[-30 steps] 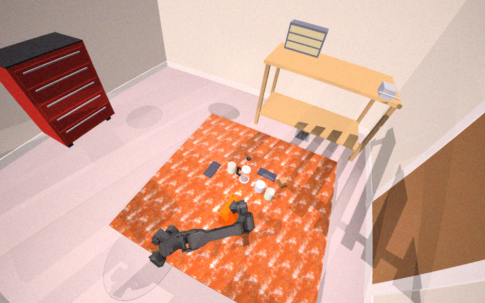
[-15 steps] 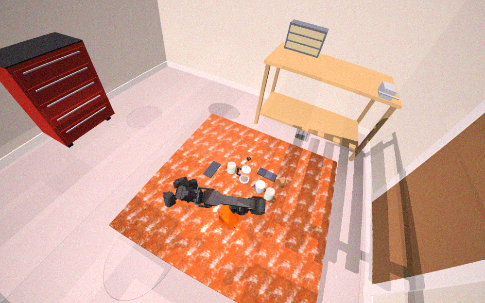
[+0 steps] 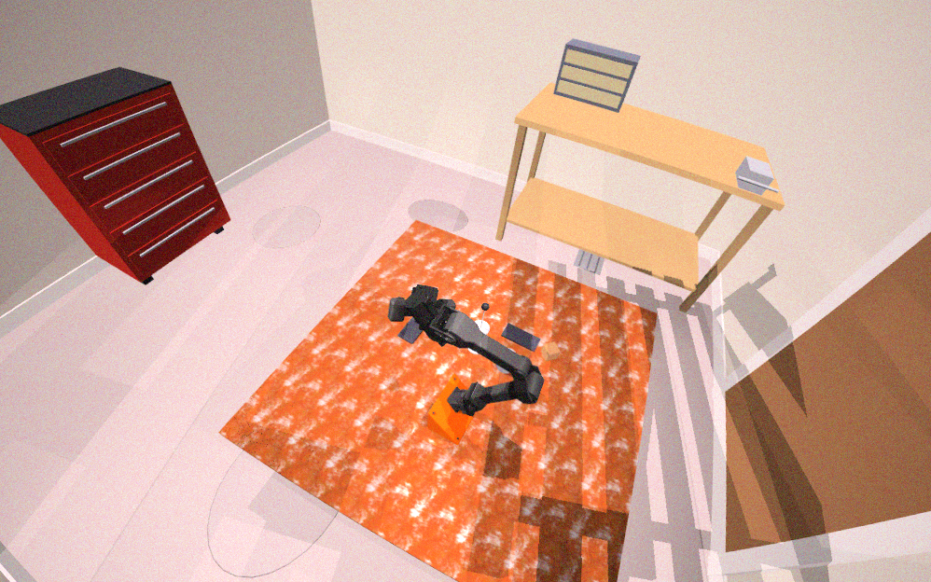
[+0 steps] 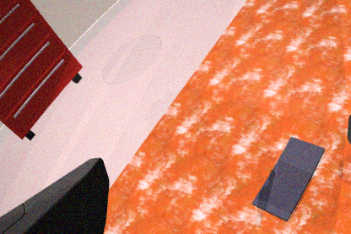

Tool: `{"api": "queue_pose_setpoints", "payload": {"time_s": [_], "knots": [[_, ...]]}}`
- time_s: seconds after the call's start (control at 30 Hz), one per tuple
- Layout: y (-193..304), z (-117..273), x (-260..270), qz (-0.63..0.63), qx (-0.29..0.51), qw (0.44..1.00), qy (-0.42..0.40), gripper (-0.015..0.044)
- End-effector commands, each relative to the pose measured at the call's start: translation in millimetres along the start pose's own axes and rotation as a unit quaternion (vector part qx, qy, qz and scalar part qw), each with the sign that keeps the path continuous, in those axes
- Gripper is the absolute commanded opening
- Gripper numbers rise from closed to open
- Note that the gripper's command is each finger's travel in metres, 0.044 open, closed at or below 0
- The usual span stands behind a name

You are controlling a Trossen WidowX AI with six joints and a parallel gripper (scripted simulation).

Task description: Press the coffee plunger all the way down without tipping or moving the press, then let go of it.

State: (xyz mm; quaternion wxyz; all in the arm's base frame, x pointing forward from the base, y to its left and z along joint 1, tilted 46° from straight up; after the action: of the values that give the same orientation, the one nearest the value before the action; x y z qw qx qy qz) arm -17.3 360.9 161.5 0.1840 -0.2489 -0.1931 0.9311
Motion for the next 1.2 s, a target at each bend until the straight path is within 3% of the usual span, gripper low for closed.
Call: {"api": "queue_pose_setpoints", "payload": {"time_s": [0.0,0.33,0.7,1.17], "knots": [[2.4,-16.4,-60.1,-0.006,0.011,0.995,0.1,0.044],[30.1,-27.4,-183.9,-0.011,0.068,0.949,0.309,0.044],[85.1,-49.6,-188.5,-0.011,0.07,0.947,0.314,0.044],[87.4,-59.1,-195.2,-0.013,0.071,0.947,0.314,0.044]]}}
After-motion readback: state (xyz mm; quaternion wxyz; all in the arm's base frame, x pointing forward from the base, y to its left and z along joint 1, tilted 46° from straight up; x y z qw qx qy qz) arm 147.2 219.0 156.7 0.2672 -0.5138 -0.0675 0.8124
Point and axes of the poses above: the point midway between the two fingers, 35 mm back from their tips, its own z axis back along the fingers, its own x axis across the jaws, y = z × x, the point moved 7 cm from there along z, back along the fingers, and after that the axes turned 13 degrees about z, right-handed, at the moved point
